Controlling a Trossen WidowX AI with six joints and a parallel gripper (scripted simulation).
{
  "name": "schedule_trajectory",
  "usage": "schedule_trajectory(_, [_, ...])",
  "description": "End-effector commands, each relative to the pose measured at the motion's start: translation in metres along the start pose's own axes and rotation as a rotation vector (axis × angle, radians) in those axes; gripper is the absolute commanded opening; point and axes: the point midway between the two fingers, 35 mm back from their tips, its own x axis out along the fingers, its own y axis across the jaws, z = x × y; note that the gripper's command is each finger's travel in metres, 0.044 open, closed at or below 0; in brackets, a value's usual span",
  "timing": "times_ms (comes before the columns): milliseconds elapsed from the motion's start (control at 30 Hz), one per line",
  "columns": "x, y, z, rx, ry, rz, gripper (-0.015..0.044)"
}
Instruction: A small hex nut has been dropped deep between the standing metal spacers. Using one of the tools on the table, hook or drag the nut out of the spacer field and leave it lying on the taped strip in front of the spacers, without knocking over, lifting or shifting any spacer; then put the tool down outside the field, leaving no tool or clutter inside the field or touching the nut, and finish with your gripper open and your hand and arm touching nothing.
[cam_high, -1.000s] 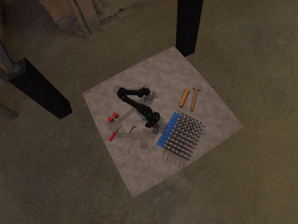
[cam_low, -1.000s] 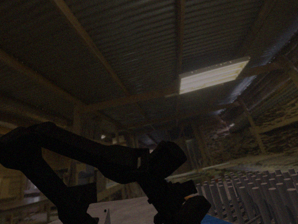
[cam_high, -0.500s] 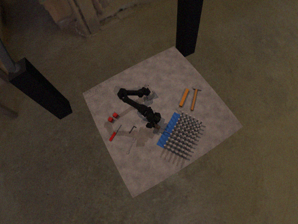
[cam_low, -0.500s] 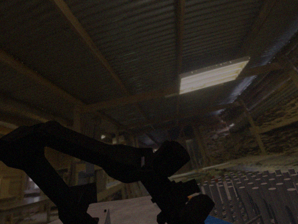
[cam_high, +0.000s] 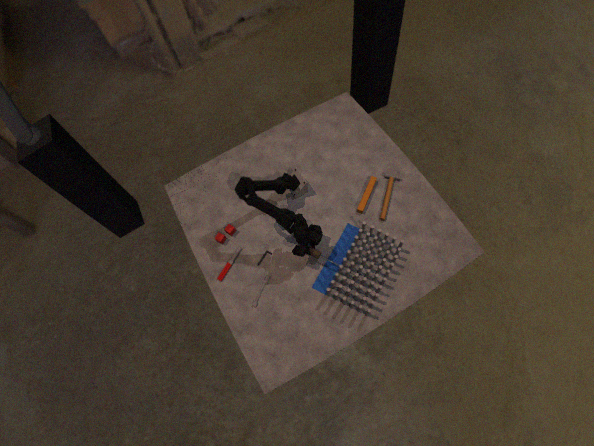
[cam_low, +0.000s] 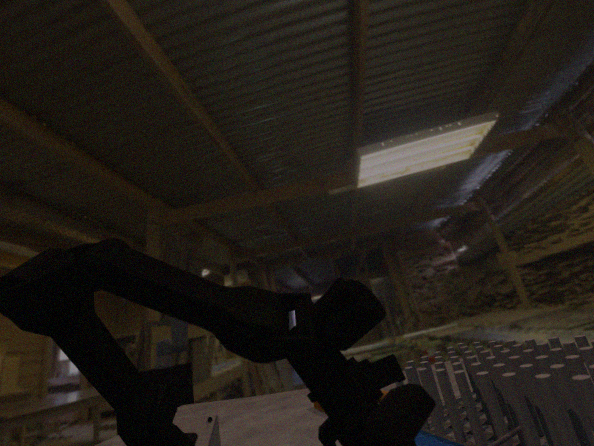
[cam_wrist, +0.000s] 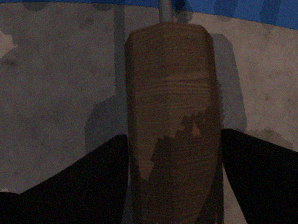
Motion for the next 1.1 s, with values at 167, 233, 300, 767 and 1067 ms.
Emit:
schedule_trajectory(167, [0.002,-0.002,0.009,0.008,-0.008,-0.006,0.0])
schedule_trajectory(233, [0.002,-0.002,0.01,0.008,-0.008,-0.006,0.0])
schedule_trajectory(300, [0.003,-0.002,0.011,0.008,-0.008,-0.006,0.0])
schedule_trajectory(767, [0.006,-0.003,0.019,0.009,-0.008,-0.007,0.0])
schedule_trajectory(1067, [0.008,-0.003,0.024,0.009,-0.008,-0.007,0.0])
